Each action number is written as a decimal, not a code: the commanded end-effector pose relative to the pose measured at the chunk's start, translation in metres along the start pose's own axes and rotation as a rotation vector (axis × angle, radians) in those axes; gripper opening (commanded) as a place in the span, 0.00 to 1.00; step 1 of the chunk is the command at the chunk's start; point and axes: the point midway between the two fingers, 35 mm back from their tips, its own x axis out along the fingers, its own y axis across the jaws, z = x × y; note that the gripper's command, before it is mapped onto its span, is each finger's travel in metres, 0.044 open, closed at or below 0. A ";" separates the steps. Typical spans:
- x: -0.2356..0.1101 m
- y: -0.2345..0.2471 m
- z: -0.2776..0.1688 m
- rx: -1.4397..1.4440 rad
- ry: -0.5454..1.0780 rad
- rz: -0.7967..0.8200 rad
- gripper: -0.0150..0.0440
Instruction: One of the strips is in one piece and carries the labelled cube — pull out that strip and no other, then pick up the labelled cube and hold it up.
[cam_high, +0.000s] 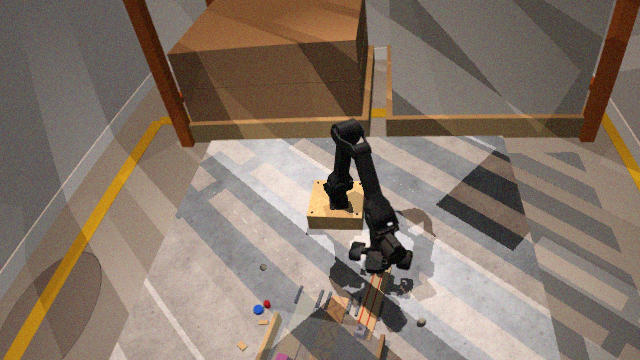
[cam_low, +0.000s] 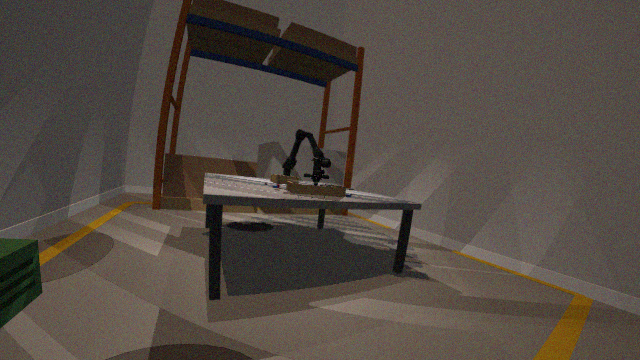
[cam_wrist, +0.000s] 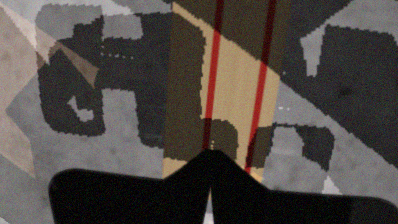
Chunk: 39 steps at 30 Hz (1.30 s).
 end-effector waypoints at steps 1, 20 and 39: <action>0.006 -0.005 -0.017 -0.004 0.038 -0.015 0.25; 0.005 -0.005 -0.039 -0.004 0.041 -0.015 0.25; 0.005 -0.005 -0.045 -0.004 0.041 -0.015 0.25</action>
